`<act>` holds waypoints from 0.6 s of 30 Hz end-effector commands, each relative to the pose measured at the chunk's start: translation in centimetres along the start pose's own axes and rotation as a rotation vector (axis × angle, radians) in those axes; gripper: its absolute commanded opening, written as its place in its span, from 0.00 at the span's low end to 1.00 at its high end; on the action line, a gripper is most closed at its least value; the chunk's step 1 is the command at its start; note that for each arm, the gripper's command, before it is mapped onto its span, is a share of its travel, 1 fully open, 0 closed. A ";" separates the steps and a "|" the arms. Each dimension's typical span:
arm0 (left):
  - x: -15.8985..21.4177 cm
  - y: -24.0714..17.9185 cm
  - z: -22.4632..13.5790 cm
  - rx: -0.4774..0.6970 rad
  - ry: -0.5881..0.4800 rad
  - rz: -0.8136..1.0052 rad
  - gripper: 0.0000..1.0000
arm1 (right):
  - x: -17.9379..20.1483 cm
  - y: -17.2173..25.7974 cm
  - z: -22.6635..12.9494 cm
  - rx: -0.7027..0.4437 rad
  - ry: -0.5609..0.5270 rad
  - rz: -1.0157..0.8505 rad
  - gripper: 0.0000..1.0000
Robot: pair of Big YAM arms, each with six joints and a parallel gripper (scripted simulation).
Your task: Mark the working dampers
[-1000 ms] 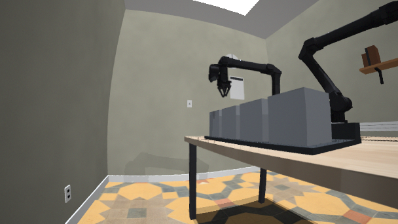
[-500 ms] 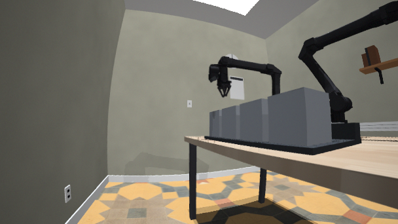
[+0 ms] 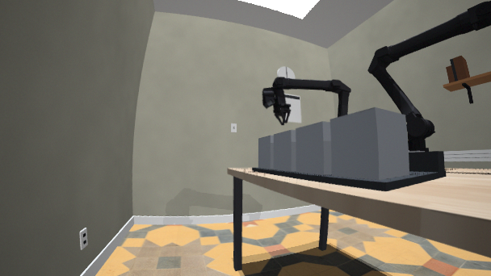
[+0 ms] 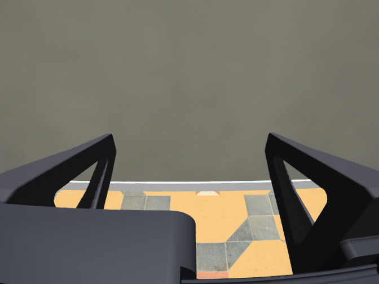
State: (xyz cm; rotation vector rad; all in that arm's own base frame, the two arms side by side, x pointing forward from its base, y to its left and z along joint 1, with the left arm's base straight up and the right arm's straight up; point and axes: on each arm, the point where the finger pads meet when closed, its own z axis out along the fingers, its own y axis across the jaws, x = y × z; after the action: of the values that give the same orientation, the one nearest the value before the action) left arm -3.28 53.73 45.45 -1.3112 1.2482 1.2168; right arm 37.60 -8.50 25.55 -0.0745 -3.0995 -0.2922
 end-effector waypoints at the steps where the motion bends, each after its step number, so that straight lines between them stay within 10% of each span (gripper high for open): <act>1: -4.6 -0.4 0.3 0.005 -0.084 -0.009 1.00 | 4.1 -4.0 -1.5 -0.069 -0.040 -0.020 0.36; 18: -4.6 -0.4 0.3 0.005 -0.084 -0.009 1.00 | 5.7 -6.3 -1.6 -0.153 -0.063 -0.028 0.36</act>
State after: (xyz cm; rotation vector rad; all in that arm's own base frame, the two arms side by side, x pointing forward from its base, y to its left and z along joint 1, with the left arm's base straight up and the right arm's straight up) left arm -3.28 53.73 45.45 -1.3113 1.2481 1.2168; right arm 30.62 -13.92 24.95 -0.0745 -3.1025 -0.5517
